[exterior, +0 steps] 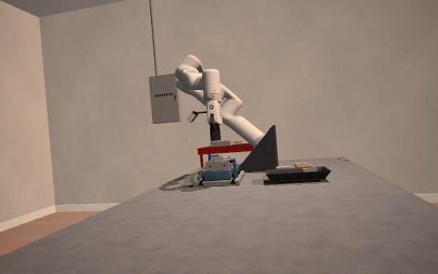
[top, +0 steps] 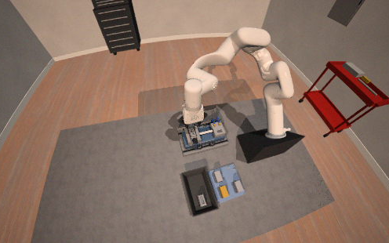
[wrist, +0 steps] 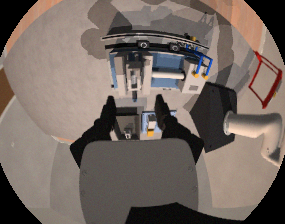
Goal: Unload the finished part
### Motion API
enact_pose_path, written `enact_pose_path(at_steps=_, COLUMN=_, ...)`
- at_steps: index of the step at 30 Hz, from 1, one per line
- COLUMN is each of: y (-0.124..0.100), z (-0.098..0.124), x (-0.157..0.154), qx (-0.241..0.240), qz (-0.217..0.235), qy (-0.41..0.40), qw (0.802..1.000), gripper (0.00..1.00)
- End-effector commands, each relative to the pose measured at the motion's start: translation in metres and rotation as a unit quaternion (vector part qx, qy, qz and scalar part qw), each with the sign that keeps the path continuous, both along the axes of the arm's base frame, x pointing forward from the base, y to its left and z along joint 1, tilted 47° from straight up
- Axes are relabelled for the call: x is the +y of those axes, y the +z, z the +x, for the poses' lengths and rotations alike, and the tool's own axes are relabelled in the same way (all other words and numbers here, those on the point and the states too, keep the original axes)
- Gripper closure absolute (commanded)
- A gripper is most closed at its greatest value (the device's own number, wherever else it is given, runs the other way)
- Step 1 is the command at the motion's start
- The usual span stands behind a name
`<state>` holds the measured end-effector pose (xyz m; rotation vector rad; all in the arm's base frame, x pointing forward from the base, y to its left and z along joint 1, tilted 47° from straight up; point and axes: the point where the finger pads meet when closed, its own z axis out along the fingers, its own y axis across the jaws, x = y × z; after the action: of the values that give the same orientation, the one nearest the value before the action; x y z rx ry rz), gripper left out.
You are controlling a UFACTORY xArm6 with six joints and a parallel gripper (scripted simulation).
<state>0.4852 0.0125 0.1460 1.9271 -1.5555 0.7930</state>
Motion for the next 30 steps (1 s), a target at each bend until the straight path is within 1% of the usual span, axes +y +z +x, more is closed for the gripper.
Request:
enact_pose_path(at_steps=1, y=0.0011, z=0.0008, x=0.0011, qx=-0.001, qz=0.001, qy=0.001, qw=1.0, gripper=0.31)
enact_pose_path(at_steps=20, y=0.0007, z=0.0009, x=0.0007, qx=-0.001, qz=0.001, qy=0.001, qw=1.0, gripper=0.31)
enact_pose_path(at_steps=30, y=-0.0039, z=0.0017, x=-0.0042, qx=-0.001, qz=0.001, qy=0.001, qw=1.0, gripper=0.31)
